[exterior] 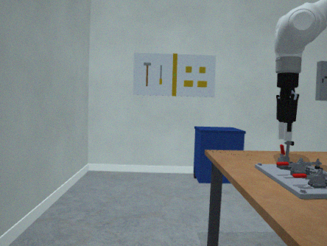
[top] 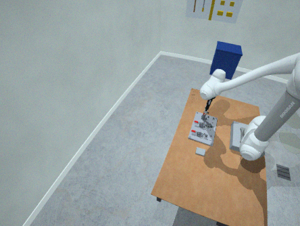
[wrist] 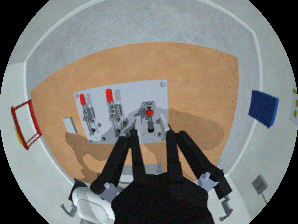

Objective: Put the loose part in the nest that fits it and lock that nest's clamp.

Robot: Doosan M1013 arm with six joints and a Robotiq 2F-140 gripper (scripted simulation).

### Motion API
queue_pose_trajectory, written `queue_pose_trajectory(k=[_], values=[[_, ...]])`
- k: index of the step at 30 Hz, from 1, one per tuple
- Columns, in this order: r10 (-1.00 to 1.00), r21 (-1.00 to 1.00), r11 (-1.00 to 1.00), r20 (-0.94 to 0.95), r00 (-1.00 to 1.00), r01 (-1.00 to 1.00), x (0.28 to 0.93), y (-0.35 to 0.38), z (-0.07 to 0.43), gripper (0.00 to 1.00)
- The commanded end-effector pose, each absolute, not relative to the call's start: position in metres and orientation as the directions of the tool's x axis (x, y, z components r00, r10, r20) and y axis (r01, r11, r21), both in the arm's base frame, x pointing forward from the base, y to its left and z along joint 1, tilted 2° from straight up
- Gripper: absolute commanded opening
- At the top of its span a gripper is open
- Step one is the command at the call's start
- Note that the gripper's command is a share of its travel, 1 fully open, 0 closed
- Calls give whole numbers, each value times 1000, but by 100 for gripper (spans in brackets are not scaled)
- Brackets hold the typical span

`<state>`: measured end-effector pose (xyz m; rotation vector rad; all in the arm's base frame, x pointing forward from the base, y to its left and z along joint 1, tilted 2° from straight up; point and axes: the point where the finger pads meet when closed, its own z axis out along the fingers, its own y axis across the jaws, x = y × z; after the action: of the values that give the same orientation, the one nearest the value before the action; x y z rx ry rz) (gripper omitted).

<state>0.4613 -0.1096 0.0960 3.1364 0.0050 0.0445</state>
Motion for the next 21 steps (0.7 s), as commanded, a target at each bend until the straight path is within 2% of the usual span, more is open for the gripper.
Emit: queue_pose_trajectory(k=[1,19,20,21], values=[[3,5,-1000,28,1000,3,461,-110,100,35],[3,5,-1000,28,1000,3,461,-110,102,35],[3,5,-1000,28,1000,3,461,-110,102,62],[3,5,-1000,28,1000,3,461,-110,102,62]])
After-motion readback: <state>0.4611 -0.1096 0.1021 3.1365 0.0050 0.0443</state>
